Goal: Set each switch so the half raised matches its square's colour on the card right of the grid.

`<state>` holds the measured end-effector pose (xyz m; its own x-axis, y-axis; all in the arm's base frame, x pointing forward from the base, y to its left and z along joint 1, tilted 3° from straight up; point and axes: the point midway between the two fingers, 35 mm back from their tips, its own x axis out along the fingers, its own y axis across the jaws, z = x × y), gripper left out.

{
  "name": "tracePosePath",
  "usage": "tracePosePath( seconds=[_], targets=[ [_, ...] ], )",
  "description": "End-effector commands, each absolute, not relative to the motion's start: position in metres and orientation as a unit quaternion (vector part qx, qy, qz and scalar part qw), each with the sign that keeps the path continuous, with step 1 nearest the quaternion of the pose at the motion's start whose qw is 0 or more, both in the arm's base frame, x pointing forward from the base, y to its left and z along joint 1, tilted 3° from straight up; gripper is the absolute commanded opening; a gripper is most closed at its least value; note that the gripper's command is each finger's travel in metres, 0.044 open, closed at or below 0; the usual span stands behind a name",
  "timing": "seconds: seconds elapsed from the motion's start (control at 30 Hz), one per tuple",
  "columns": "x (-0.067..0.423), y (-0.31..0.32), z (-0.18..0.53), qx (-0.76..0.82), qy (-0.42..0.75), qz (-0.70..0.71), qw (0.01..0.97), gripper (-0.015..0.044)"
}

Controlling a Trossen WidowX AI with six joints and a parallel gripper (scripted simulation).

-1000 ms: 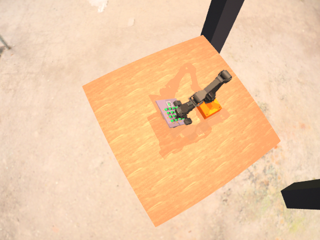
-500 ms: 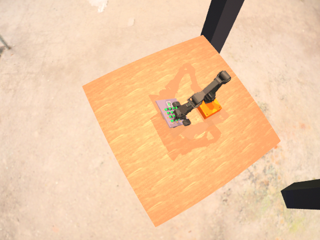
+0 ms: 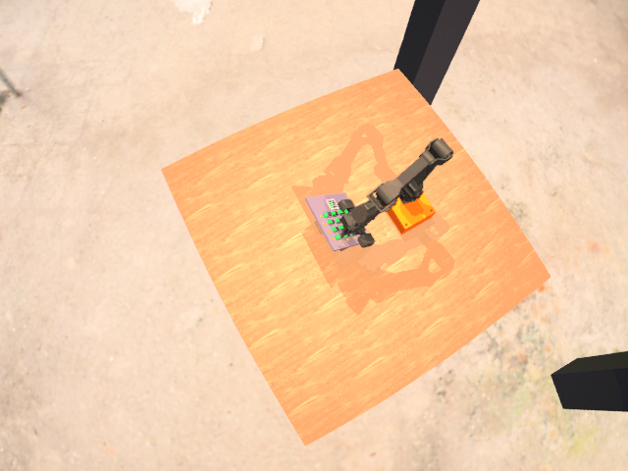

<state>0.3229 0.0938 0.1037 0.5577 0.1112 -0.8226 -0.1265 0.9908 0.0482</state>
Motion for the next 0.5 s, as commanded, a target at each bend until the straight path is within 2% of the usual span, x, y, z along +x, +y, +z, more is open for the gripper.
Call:
tracePosePath(
  seconds=[0.0,0.47],
  targets=[
    [0.3233,0.0936,0.1033,-0.008,0.465,0.067,0.883,0.0000],
    [0.3243,0.0938,0.1018,-0.008,0.465,0.067,0.883,0.0000]
  ],
)
